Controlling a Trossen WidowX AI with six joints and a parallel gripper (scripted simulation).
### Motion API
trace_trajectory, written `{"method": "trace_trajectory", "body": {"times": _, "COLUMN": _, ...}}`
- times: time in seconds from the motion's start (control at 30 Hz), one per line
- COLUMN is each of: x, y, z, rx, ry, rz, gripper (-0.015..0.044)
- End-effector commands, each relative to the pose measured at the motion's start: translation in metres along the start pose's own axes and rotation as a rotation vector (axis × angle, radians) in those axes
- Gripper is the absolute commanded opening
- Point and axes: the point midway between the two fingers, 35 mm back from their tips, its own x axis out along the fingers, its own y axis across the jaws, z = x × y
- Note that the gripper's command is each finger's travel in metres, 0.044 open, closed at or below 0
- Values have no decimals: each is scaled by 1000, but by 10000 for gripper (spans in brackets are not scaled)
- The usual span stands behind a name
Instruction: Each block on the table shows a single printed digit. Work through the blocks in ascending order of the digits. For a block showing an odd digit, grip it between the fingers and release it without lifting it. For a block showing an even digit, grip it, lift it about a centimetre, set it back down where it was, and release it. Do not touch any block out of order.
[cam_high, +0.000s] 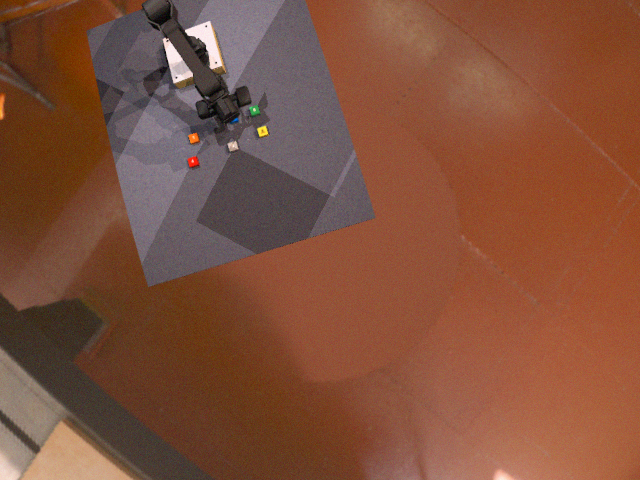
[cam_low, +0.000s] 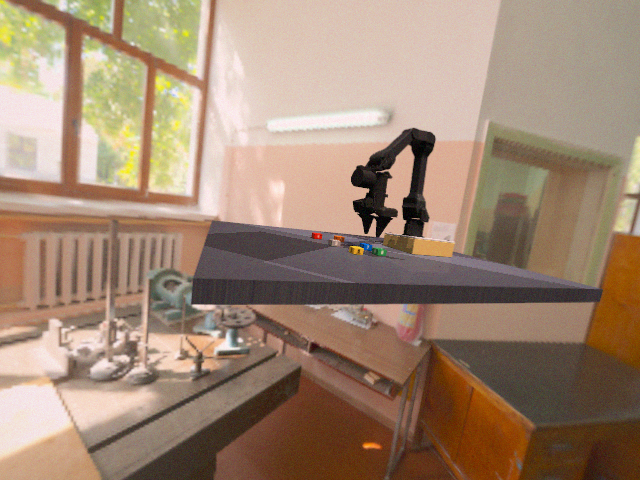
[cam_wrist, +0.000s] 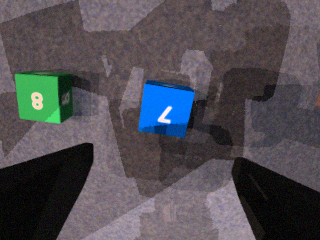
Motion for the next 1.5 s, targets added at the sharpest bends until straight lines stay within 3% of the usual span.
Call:
{"method": "trace_trajectory", "body": {"times": 0.0, "x": -50, "y": 1, "z": 5, "rx": 5, "ry": -24, "rz": 2, "gripper": 269}}
{"method": "trace_trajectory", "body": {"times": 0.07, "x": -71, "y": 0, "z": 2, "rx": 4, "ry": -23, "rz": 2, "gripper": 216}}
{"method": "trace_trajectory", "body": {"times": 0.2, "x": -74, "y": 0, "z": 1, "rx": 4, "ry": -23, "rz": 1, "gripper": 120}}
{"method": "trace_trajectory", "body": {"times": 0.53, "x": -74, "y": 2, "z": 2, "rx": 4, "ry": -23, "rz": 2, "gripper": 120}}
{"method": "trace_trajectory", "body": {"times": 0.77, "x": -76, "y": 90, "z": 21, "rx": 4, "ry": -24, "rz": 9, "gripper": 120}}
{"method": "trace_trajectory", "body": {"times": 0.93, "x": -76, "y": 93, "z": 21, "rx": 4, "ry": -24, "rz": 9, "gripper": 120}}
{"method": "trace_trajectory", "body": {"times": 1.0, "x": -65, "y": 94, "z": 22, "rx": 4, "ry": -24, "rz": 9, "gripper": 172}}
{"method": "trace_trajectory", "body": {"times": 1.13, "x": -5, "y": 94, "z": 24, "rx": 4, "ry": -24, "rz": 9, "gripper": 278}}
{"method": "trace_trajectory", "body": {"times": 1.27, "x": 6, "y": 94, "z": 23, "rx": 4, "ry": -24, "rz": 9, "gripper": 383}}
{"method": "trace_trajectory", "body": {"times": 1.47, "x": 7, "y": 94, "z": 23, "rx": 4, "ry": -24, "rz": 9, "gripper": 400}}
